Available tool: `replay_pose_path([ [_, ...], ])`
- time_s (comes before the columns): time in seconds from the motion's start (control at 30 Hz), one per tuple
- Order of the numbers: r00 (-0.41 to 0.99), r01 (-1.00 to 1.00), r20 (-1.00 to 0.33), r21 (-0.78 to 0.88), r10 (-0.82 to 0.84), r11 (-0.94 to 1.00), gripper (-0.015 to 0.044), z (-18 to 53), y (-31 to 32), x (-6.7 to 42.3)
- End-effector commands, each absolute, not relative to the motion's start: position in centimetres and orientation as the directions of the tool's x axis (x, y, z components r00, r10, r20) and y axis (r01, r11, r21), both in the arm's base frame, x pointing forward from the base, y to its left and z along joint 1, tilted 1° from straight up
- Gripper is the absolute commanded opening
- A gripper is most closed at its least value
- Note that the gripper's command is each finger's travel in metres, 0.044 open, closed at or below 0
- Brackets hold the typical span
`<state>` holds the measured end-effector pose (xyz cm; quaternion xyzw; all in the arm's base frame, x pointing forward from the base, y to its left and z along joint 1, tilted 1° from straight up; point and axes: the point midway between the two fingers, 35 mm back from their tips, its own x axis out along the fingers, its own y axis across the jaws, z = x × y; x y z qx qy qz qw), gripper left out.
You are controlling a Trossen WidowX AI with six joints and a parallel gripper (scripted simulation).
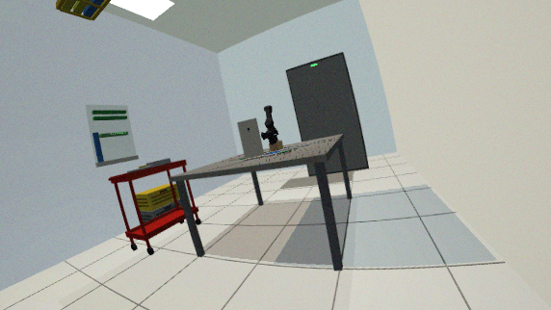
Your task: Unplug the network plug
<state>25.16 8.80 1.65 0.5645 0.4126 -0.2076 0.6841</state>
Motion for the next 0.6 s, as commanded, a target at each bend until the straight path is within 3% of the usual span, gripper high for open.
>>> replay_pose_path([
  [0.0,0.568,0.756,-0.804,0.594,0.176,0.274,0.0000,1.0,8.7,25.1],
  [0.57,0.567,0.757,-0.804,0.594,0.178,0.273,0.0000,-0.5,8.7,25.2],
])
